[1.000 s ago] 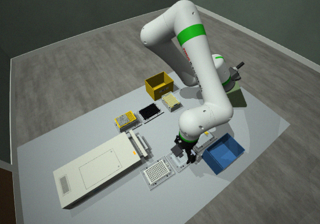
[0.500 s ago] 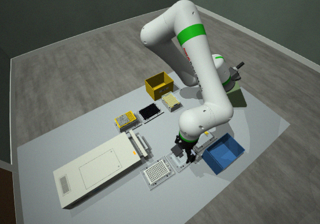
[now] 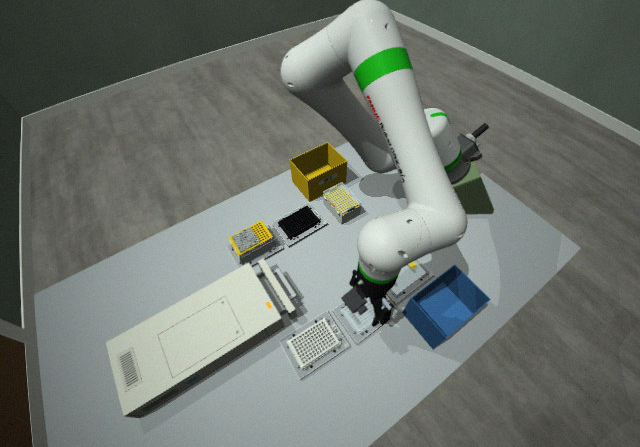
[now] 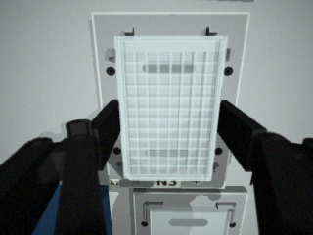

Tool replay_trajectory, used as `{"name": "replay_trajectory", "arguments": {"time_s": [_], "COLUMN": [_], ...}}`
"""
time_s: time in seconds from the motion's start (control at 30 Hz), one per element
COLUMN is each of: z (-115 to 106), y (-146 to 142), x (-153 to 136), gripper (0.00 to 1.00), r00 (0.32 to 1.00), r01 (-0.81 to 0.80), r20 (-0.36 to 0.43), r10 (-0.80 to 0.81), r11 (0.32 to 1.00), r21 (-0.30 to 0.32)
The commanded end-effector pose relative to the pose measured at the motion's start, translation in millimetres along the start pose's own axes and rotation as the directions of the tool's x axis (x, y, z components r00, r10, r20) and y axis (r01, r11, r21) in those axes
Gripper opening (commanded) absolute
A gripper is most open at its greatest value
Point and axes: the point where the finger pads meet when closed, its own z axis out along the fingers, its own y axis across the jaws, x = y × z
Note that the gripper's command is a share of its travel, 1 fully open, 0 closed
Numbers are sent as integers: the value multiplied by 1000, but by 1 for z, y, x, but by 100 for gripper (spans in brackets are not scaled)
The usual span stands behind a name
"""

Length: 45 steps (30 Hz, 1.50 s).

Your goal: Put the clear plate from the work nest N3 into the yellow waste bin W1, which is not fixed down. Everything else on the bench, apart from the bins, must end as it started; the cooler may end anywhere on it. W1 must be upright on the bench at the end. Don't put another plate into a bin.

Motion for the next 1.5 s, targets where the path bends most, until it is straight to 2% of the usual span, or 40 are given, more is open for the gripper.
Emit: {"name": "replay_trajectory", "arguments": {"time_s": [0.0, 1.47], "z": [-1, -11], "y": [0, 0], "x": [1, 1], "gripper": [10, 10], "r00": [1000, 1000], "r01": [0, 0], "r20": [-1, -1], "r10": [0, 0], "r11": [1000, 1000], "r21": [1, 1]}}
